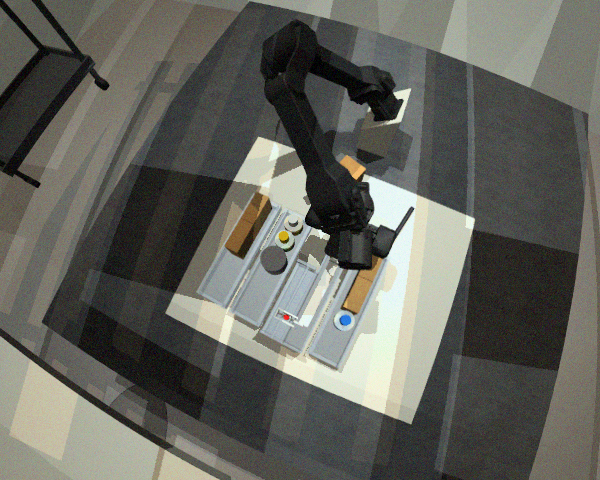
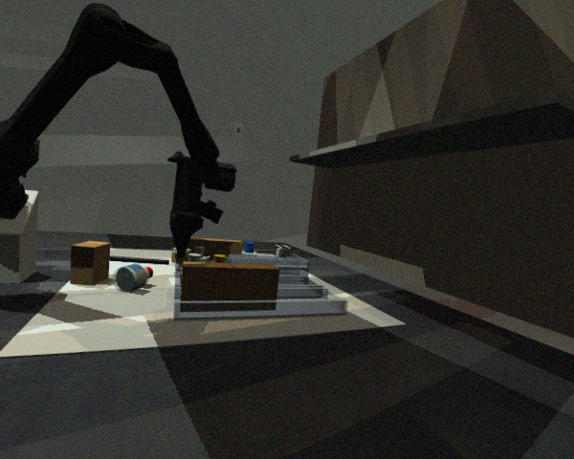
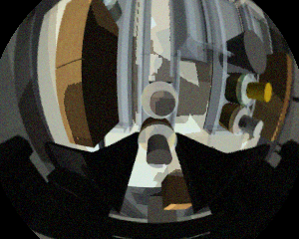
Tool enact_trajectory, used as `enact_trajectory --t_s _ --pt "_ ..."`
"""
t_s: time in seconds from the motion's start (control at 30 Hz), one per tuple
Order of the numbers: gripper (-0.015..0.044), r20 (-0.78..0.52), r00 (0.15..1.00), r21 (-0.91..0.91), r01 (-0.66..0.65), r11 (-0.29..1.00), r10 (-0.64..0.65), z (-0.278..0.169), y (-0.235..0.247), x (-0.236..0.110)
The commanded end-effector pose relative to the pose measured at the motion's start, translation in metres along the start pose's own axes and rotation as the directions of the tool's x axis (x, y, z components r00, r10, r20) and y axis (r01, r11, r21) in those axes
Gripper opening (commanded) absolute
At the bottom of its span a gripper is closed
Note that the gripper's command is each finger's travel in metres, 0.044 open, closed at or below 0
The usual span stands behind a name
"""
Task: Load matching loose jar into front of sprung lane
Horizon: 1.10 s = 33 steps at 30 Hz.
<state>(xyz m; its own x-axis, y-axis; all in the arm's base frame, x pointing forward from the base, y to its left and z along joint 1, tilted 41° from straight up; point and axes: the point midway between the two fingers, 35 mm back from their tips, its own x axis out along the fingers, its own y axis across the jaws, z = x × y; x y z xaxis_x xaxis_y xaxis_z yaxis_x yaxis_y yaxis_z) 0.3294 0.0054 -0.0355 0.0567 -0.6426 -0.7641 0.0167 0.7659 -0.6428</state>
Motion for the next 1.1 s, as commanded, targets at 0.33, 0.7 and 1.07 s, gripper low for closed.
enact_trajectory --t_s 0.33,0.7,1.07 --pt "0.0 0.027 1.0 0.016 -0.002 1.0 0.002 0.016 -0.001 -0.006" --pt "0.0 0.027 1.0 0.017 -0.002 1.0 0.002 0.019 -0.001 -0.007" --pt "0.0 0.028 1.0 0.017 -0.002 1.0 0.001 0.022 -0.001 -0.007"
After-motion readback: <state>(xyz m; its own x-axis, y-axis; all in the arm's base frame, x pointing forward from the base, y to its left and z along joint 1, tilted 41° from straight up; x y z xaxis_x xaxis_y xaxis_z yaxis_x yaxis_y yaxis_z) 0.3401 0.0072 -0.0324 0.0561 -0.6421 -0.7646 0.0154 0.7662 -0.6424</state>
